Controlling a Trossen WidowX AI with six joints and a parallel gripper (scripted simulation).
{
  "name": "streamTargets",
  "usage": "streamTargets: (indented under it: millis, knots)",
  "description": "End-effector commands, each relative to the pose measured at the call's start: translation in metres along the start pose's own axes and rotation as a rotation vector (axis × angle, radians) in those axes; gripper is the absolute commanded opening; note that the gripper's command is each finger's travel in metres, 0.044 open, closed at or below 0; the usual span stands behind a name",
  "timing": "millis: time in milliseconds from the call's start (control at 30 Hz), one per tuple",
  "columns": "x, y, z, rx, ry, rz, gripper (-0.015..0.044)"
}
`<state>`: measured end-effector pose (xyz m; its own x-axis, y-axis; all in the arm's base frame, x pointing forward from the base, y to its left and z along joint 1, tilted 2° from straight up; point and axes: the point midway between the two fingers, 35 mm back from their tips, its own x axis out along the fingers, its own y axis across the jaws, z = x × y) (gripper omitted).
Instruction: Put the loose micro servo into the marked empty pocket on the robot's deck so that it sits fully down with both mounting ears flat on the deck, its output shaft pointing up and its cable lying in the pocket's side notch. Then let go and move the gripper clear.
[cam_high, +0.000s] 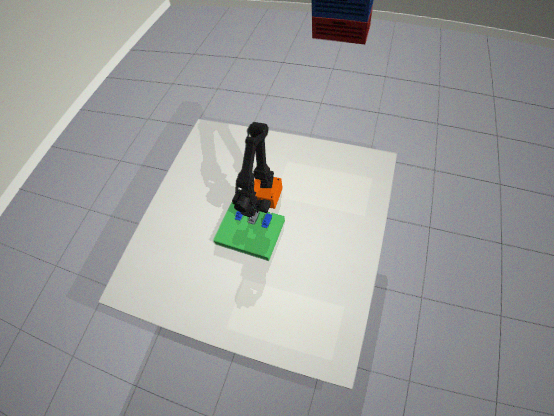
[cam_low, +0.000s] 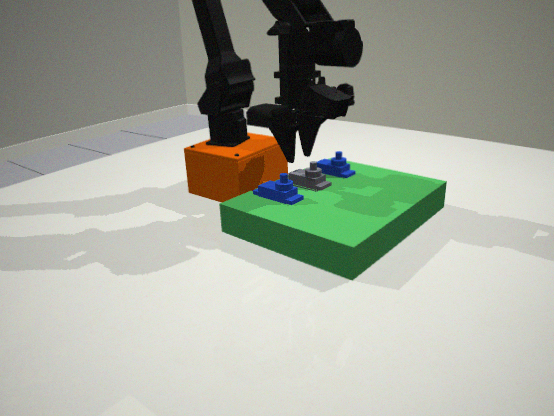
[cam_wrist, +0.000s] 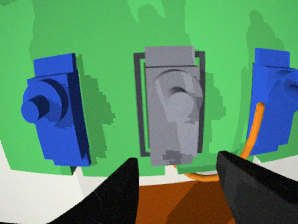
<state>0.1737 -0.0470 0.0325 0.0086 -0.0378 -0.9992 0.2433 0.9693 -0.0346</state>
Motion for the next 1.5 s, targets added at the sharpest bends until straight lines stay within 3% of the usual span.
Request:
streamTargets:
  millis: [0, 233, 433, 633, 833, 1467]
  knots:
    - [-0.006, 0.0, 0.009, 0.0, -0.003, 0.0, 0.0266]
    - [-0.042, -0.001, 0.065, 0.003, -0.008, -0.001, 0.044]
    - [-0.069, -0.001, 0.11, 0.004, -0.012, -0.001, 0.044]
    - [-0.072, -0.001, 0.111, 0.004, -0.012, -0.001, 0.044]
    - [-0.116, -0.001, 0.101, 0.0, -0.014, 0.0, 0.044]
    - [-0.116, -0.001, 0.101, 0.0, -0.014, 0.0, 0.044]
